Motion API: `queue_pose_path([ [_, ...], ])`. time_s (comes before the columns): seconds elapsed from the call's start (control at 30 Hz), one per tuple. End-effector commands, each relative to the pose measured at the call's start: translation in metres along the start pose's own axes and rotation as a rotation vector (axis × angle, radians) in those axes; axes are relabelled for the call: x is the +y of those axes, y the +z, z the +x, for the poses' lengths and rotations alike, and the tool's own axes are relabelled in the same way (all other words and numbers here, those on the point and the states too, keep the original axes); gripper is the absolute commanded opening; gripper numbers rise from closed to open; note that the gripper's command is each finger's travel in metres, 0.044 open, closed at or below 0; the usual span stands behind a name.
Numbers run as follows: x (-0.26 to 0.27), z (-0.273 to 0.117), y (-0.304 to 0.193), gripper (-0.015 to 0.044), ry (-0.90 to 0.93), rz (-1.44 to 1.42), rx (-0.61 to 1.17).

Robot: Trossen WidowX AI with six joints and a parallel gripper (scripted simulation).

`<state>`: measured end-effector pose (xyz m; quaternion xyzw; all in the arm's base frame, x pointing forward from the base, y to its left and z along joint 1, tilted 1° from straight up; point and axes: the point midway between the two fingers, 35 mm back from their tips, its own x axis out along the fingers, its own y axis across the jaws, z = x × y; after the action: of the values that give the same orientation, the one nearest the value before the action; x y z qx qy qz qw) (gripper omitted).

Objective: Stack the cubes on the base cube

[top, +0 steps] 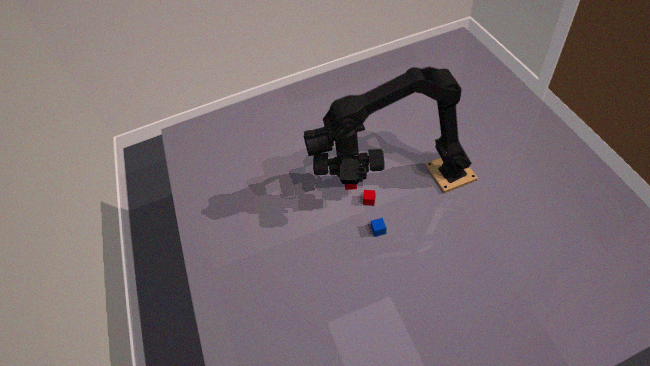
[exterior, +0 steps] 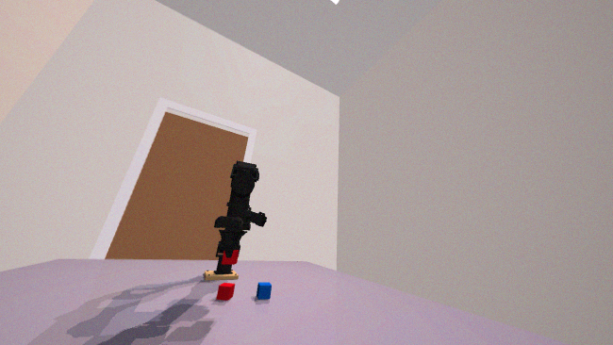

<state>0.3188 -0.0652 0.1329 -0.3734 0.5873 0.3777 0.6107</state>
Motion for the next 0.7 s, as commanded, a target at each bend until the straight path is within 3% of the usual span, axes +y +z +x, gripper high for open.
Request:
queue_pose_path([
  [0.0,0.003,0.002,0.009,0.0105,0.002,0.032,-0.005],
  [0.67,0.019,0.014,0.054,0.0105,0.008,0.214,0.004],
])
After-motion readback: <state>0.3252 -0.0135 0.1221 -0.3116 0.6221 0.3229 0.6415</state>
